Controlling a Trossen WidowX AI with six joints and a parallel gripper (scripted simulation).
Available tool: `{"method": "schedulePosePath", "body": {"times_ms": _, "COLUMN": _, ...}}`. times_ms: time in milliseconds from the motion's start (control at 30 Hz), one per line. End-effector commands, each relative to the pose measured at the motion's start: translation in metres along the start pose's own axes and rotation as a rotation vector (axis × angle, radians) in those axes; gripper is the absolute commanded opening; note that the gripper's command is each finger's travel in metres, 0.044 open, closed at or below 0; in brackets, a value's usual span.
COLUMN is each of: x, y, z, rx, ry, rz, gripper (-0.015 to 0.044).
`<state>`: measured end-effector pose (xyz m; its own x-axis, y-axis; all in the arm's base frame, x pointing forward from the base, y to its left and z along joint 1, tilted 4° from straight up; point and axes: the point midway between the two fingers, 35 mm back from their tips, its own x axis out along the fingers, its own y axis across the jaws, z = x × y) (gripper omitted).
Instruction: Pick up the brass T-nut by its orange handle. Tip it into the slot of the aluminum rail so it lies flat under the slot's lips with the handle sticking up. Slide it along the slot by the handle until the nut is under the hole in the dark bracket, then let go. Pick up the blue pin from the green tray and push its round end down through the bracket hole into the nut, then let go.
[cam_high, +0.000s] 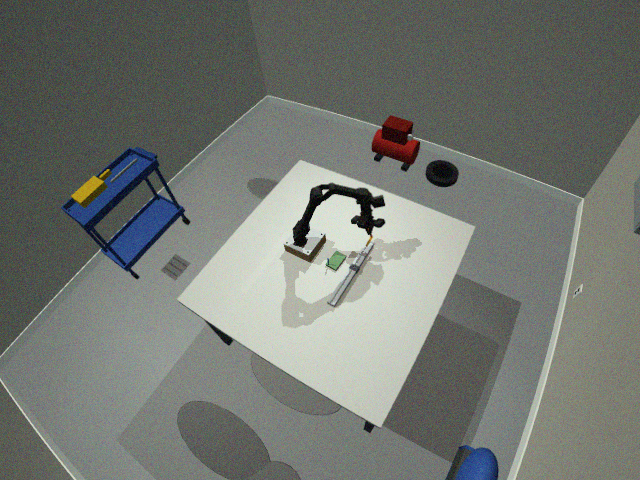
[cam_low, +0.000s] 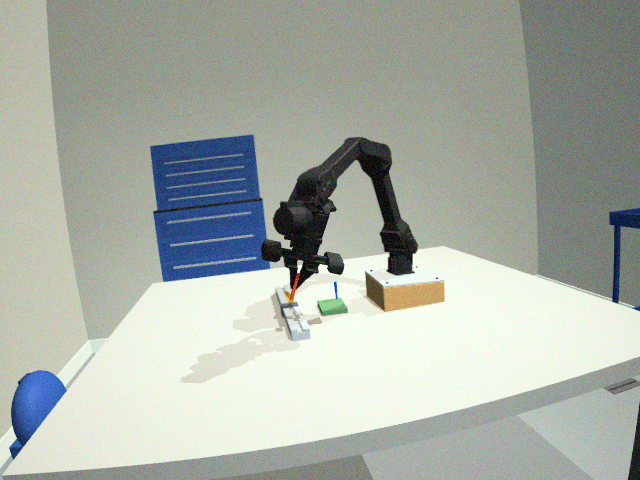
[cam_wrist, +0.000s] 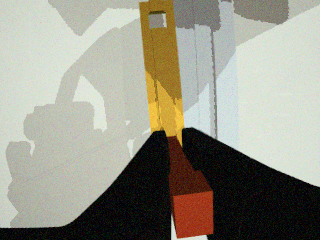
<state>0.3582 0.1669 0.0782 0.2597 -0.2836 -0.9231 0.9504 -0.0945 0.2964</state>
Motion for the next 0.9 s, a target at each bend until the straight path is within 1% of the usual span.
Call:
{"method": "schedulePosePath", "body": {"times_ms": 0, "x": 0.0, "y": -0.0009, "z": 0.0005, "rx": 0.01, "ry": -0.003, "rz": 0.015, "gripper": -0.015}}
{"method": "schedulePosePath", "body": {"times_ms": 867, "x": 0.0002, "y": -0.0064, "z": -0.0002, "rx": 0.036, "ry": -0.005, "rz": 0.101, "gripper": -0.015}}
